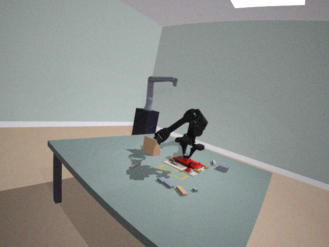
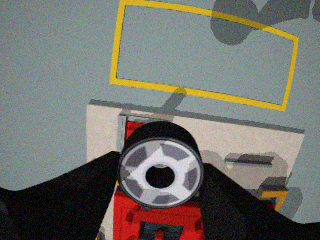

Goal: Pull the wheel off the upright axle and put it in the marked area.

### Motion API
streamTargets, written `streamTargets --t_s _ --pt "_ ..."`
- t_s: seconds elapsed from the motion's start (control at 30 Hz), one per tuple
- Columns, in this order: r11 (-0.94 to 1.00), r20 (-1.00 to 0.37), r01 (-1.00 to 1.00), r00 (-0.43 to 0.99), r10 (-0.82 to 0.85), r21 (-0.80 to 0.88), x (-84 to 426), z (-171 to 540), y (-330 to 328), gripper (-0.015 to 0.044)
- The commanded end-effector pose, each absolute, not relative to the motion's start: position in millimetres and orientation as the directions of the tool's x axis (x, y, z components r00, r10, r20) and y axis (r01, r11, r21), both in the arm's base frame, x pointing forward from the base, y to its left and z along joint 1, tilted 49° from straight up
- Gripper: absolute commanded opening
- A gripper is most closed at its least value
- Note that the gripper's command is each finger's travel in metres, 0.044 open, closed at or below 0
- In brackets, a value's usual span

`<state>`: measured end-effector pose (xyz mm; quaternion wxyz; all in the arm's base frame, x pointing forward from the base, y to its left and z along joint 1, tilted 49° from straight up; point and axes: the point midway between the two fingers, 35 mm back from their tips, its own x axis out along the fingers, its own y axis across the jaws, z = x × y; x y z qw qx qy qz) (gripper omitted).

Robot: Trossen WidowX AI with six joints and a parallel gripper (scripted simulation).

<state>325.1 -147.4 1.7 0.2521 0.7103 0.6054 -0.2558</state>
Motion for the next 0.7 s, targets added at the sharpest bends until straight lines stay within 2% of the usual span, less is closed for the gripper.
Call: streamTargets --t_s 0.0,0.27,0.67 --pt "-0.141 -0.668 0.989 0.132 0.732 0.041 311.3 -15.3 -160.1 0.0" --pt "-0.139 -0.668 0.989 0.131 0.732 0.043 283.6 -42.5 -182.3 0.0" --pt "-0.139 -0.667 0.989 0.132 0.733 0.043 285.7 -55.9 -168.6 0.0"
